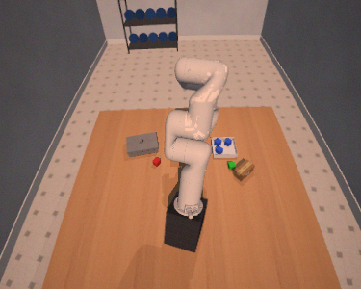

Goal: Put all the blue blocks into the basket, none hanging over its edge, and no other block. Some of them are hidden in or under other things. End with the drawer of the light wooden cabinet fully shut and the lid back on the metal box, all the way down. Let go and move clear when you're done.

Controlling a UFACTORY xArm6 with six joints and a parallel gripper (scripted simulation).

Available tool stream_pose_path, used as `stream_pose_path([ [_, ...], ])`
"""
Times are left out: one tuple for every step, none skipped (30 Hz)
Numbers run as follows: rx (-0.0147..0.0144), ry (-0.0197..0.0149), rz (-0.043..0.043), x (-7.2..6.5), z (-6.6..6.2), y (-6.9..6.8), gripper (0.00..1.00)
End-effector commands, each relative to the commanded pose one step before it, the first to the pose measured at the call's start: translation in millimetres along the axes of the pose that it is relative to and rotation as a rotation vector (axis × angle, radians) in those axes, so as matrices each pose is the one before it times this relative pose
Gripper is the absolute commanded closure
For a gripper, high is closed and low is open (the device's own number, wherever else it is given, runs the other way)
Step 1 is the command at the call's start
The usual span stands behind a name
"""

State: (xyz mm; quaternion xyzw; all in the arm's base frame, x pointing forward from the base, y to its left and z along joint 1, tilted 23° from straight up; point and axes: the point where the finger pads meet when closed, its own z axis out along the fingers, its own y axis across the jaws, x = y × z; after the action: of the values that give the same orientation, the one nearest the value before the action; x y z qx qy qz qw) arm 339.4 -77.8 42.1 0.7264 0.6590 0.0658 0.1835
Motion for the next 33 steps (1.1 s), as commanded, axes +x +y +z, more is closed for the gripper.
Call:
stream_pose_path([
  [-0.00285, -0.00042, 0.00002, -0.09, -0.30, 0.69, 1.00],
  [0.00000, 0.00000, 0.00000, 0.00, 0.00, 0.00, 1.00],
  [0.00000, 0.00000, 0.00000, 0.00, 0.00, 0.00, 1.00],
  [0.00000, 0.00000, 0.00000, 0.00, 0.00, 0.00, 1.00],
  [0.00000, 0.00000, 0.00000, 0.00, 0.00, 0.00, 1.00],
  [0.00000, 0.00000, 0.00000, 0.00, 0.00, 0.00, 1.00],
  [0.00000, 0.00000, 0.00000, 0.00, 0.00, 0.00, 1.00],
  [0.00000, 0.00000, 0.00000, 0.00, 0.00, 0.00, 1.00],
  [0.00000, 0.00000, 0.00000, 0.00, 0.00, 0.00, 1.00],
  [0.00000, 0.00000, 0.00000, 0.00, 0.00, 0.00, 1.00],
  [0.00000, 0.00000, 0.00000, 0.00, 0.00, 0.00, 1.00],
  [0.00000, 0.00000, 0.00000, 0.00, 0.00, 0.00, 1.00],
  [0.00000, 0.00000, 0.00000, 0.00, 0.00, 0.00, 1.00],
  [0.00000, 0.00000, 0.00000, 0.00, 0.00, 0.00, 1.00],
  [0.00000, 0.00000, 0.00000, 0.00, 0.00, 0.00, 1.00],
  [0.00000, 0.00000, 0.00000, 0.00, 0.00, 0.00, 1.00],
  [0.00000, 0.00000, 0.00000, 0.00, 0.00, 0.00, 0.76],
  [0.00000, 0.00000, 0.00000, 0.00, 0.00, 0.00, 0.76],
  [0.00000, 0.00000, 0.00000, 0.00, 0.00, 0.00, 0.76],
  [0.00000, 0.00000, 0.00000, 0.00, 0.00, 0.00, 0.76],
  [0.00000, 0.00000, 0.00000, 0.00, 0.00, 0.00, 0.76],
  [0.00000, 0.00000, 0.00000, 0.00, 0.00, 0.00, 0.76],
  [0.00000, 0.00000, 0.00000, 0.00, 0.00, 0.00, 0.76],
  [0.00000, 0.00000, 0.00000, 0.00, 0.00, 0.00, 0.76],
  [0.00000, 0.00000, 0.00000, 0.00, 0.00, 0.00, 0.76],
  [0.00000, 0.00000, 0.00000, 0.00, 0.00, 0.00, 0.76],
  [0.00000, 0.00000, 0.00000, 0.00, 0.00, 0.00, 0.76],
  [0.00000, 0.00000, 0.00000, 0.00, 0.00, 0.00, 0.76],
  [0.00000, 0.00000, 0.00000, 0.00, 0.00, 0.00, 0.76],
  [0.00000, 0.00000, 0.00000, 0.00, 0.00, 0.00, 0.76],
  [0.00000, 0.00000, 0.00000, 0.00, 0.00, 0.00, 0.76],
  [0.00000, 0.00000, 0.00000, 0.00, 0.00, 0.00, 0.76],
  [0.00000, 0.00000, 0.00000, 0.00, 0.00, 0.00, 0.76],
])
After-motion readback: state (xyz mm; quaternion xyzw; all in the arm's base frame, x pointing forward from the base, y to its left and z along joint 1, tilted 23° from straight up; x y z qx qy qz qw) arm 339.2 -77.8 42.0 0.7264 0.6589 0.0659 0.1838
